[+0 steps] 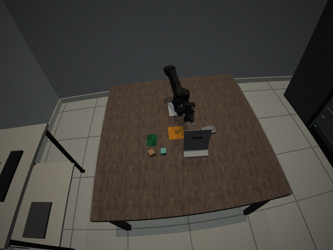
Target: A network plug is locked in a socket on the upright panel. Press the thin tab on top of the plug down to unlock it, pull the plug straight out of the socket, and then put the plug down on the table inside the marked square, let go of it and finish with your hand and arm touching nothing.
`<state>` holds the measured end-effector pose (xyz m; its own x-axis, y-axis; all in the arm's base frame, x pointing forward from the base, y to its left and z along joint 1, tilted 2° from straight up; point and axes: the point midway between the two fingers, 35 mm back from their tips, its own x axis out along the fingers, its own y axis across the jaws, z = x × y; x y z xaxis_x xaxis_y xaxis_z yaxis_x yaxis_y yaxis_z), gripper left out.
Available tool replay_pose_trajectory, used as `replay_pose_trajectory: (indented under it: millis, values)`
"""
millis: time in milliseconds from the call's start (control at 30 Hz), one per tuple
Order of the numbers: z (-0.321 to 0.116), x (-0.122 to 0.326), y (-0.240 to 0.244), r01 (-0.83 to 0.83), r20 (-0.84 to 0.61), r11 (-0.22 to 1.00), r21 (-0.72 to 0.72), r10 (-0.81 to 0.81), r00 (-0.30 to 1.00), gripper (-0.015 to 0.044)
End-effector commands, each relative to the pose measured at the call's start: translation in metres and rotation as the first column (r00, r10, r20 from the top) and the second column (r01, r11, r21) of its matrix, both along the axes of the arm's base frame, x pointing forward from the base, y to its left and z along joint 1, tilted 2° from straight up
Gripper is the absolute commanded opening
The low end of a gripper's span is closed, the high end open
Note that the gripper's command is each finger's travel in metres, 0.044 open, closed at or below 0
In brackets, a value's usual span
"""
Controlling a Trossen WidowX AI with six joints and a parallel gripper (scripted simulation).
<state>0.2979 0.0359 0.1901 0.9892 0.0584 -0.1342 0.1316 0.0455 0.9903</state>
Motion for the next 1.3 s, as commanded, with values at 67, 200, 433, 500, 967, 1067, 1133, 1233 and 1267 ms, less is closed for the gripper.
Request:
replay_pose_trajectory:
  millis: [67,200,433,500,967,1067,1133,1233,1267]
  values:
    - [-0.014,0.001,-0.015,0.043,-0.108,0.999,-0.009,-0.043,0.993,0.0000]
    - [-0.025,0.000,-0.026,0.074,-0.186,0.997,-0.017,-0.076,0.980,0.0000]
    - [-0.043,-0.008,-0.045,0.128,-0.320,0.991,-0.037,-0.133,0.938,0.0000]
    - [-0.048,-0.011,-0.050,0.143,-0.357,0.989,-0.041,-0.148,0.922,0.0000]
    - [-0.077,-0.043,-0.081,0.253,-0.601,0.966,-0.048,-0.230,0.765,0.0000]
    - [-0.082,-0.052,-0.086,0.278,-0.648,0.959,-0.048,-0.241,0.722,0.0000]
    - [-0.084,-0.058,-0.089,0.294,-0.678,0.955,-0.048,-0.247,0.692,0.0000]
    - [-0.088,-0.067,-0.093,0.318,-0.719,0.947,-0.048,-0.253,0.647,0.0000]
    - [-0.088,-0.069,-0.094,0.322,-0.726,0.946,-0.047,-0.254,0.639,0.0000]
